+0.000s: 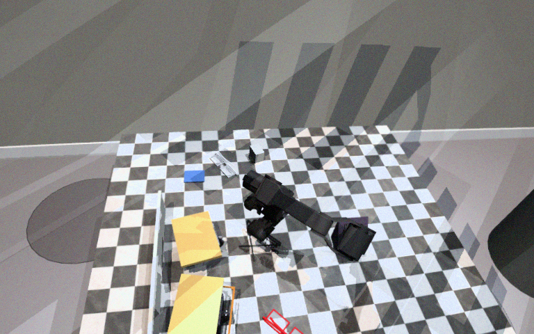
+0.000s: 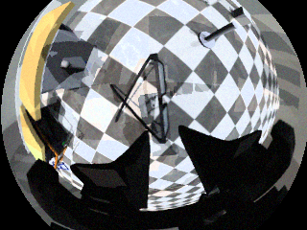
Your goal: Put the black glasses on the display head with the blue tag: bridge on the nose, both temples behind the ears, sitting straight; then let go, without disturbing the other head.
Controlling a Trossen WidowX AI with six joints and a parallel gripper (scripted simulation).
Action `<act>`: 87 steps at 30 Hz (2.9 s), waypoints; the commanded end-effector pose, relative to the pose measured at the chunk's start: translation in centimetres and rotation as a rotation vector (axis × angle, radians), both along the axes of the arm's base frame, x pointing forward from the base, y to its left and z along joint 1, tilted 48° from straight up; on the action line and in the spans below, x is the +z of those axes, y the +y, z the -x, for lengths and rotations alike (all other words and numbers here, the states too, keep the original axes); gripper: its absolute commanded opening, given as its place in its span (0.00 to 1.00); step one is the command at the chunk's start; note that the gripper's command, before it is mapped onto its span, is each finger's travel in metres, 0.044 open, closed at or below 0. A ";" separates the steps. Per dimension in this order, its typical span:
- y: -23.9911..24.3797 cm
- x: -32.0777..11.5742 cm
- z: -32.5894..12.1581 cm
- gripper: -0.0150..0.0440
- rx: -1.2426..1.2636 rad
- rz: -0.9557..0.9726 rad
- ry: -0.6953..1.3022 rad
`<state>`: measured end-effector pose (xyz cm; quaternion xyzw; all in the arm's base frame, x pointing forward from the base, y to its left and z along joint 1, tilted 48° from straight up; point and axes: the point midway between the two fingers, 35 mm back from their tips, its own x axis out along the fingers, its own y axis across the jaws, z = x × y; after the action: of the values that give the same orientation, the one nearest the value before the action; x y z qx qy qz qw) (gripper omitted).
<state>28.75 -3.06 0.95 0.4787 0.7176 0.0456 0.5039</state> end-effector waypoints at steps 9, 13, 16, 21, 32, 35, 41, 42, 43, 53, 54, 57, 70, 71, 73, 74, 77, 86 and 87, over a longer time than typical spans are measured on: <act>0.1 -0.1 0.1 0.46 -0.008 -0.008 0.012; 0.2 -0.3 0.1 0.46 -0.008 -0.008 0.012; 0.5 -0.6 0.1 0.46 -0.008 -0.008 0.011; 1.1 -1.2 0.1 0.46 -0.008 -0.007 0.011; 2.4 -2.5 0.2 0.46 -0.008 -0.008 0.011; 2.7 -2.9 0.3 0.46 -0.008 -0.008 0.011; 3.4 -3.5 0.4 0.46 -0.008 -0.009 0.011; 3.5 -3.6 0.4 0.46 -0.008 -0.009 0.011; 3.6 -3.8 0.5 0.46 -0.008 -0.010 0.011; 4.3 -4.3 0.6 0.46 -0.008 -0.011 0.011; 4.3 -4.3 0.6 0.46 -0.008 -0.011 0.011; 4.4 -4.2 0.5 0.46 -0.008 -0.011 0.011; 4.4 -4.2 0.5 0.36 -0.005 -0.010 0.014; 4.4 -4.2 0.5 0.34 -0.005 -0.010 0.014; 4.4 -4.2 0.5 0.32 -0.005 -0.010 0.014; 4.4 -4.2 0.5 0.31 -0.005 -0.010 0.014; 4.4 -4.2 0.5 0.28 -0.005 -0.010 0.014; 4.2 -4.1 0.5 0.25 -0.006 -0.009 0.013; 4.0 -3.9 0.4 0.25 -0.006 -0.009 0.013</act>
<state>28.18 1.33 -3.22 0.4837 0.7204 0.0437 0.4952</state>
